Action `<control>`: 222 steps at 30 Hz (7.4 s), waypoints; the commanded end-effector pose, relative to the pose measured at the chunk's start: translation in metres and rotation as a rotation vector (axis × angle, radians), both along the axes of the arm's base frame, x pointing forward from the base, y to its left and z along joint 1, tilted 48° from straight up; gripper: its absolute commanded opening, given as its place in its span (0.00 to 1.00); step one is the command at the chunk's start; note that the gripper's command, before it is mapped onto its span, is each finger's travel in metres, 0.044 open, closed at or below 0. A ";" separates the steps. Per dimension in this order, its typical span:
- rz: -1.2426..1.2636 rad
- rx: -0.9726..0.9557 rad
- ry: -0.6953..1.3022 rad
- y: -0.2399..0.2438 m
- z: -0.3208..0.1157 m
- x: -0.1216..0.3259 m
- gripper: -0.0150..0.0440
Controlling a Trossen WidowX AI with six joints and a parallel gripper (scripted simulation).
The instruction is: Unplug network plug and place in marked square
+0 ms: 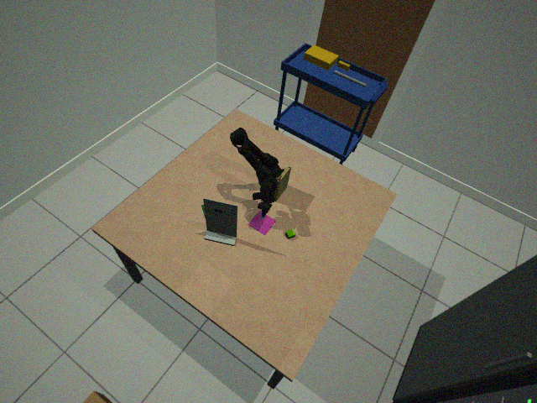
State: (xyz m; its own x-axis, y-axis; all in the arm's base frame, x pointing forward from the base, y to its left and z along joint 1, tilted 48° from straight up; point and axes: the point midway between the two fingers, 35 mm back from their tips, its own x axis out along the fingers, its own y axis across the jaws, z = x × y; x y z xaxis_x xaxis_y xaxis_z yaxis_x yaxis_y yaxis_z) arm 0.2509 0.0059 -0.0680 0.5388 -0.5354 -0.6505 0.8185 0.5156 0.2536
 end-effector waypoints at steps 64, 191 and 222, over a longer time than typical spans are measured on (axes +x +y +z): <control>0.002 -0.011 0.003 -0.043 -0.036 -0.003 0.25; -0.002 0.003 0.010 0.020 0.016 -0.013 0.52; 0.003 0.004 0.016 0.055 0.046 -0.011 0.52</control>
State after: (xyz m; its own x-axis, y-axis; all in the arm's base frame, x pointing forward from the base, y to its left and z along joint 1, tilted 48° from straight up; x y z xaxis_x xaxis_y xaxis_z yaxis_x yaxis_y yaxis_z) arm 0.2377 0.0538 -0.0274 0.5271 -0.5335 -0.6614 0.8212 0.5201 0.2349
